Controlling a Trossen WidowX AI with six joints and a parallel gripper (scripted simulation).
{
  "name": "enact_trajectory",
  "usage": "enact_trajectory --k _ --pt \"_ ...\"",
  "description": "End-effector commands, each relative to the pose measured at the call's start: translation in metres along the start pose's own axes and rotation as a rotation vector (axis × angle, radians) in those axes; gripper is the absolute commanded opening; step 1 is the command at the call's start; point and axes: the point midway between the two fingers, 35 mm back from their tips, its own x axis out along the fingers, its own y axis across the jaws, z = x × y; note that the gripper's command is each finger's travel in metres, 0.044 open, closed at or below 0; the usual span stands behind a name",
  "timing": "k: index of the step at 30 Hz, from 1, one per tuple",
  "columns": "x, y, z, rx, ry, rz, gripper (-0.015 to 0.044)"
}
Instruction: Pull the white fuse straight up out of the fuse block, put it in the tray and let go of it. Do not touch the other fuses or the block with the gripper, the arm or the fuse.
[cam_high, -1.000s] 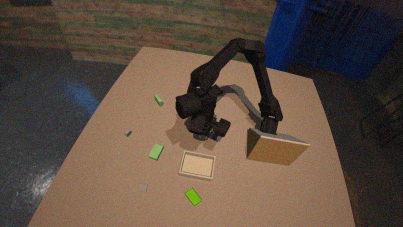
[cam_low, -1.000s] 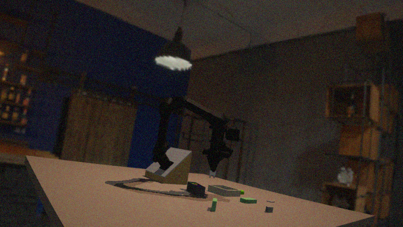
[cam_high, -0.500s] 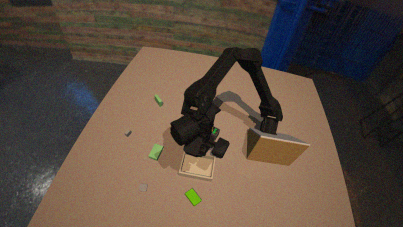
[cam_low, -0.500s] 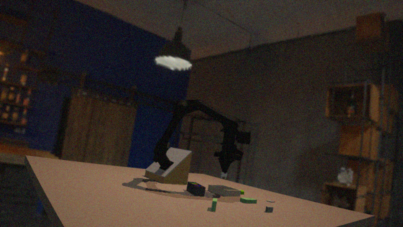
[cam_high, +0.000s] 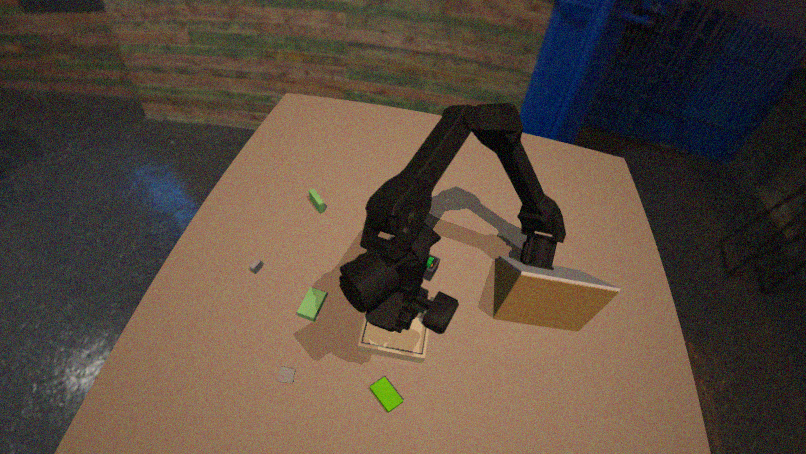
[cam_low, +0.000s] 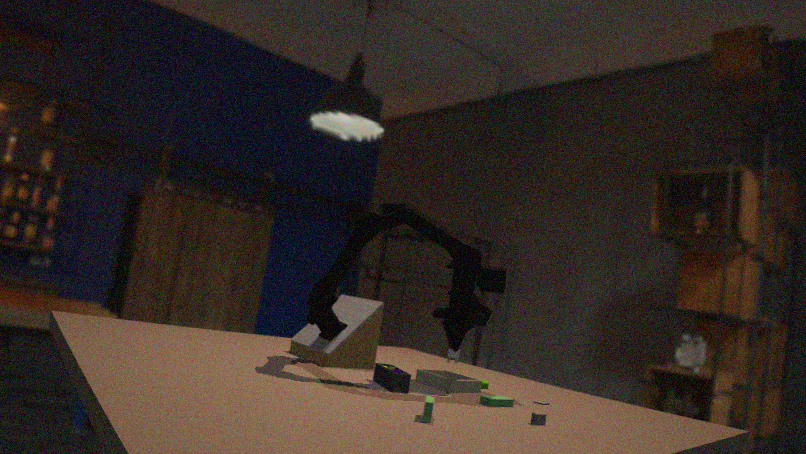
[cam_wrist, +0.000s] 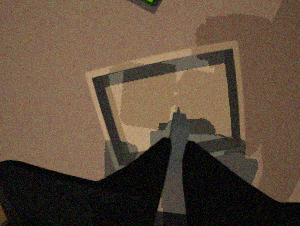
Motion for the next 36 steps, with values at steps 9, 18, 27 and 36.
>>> enact_trajectory --k 9,18,27,36 --pt "0.024 0.002 -0.001 -0.009 0.014 0.005 0.0000" --pt "0.036 0.002 -0.002 -0.008 0.015 0.005 0.0000" --pt "0.033 0.001 -0.001 0.000 0.006 0.007 0.0105" --pt "0.030 0.001 -0.001 -0.001 0.007 0.007 0.0330"
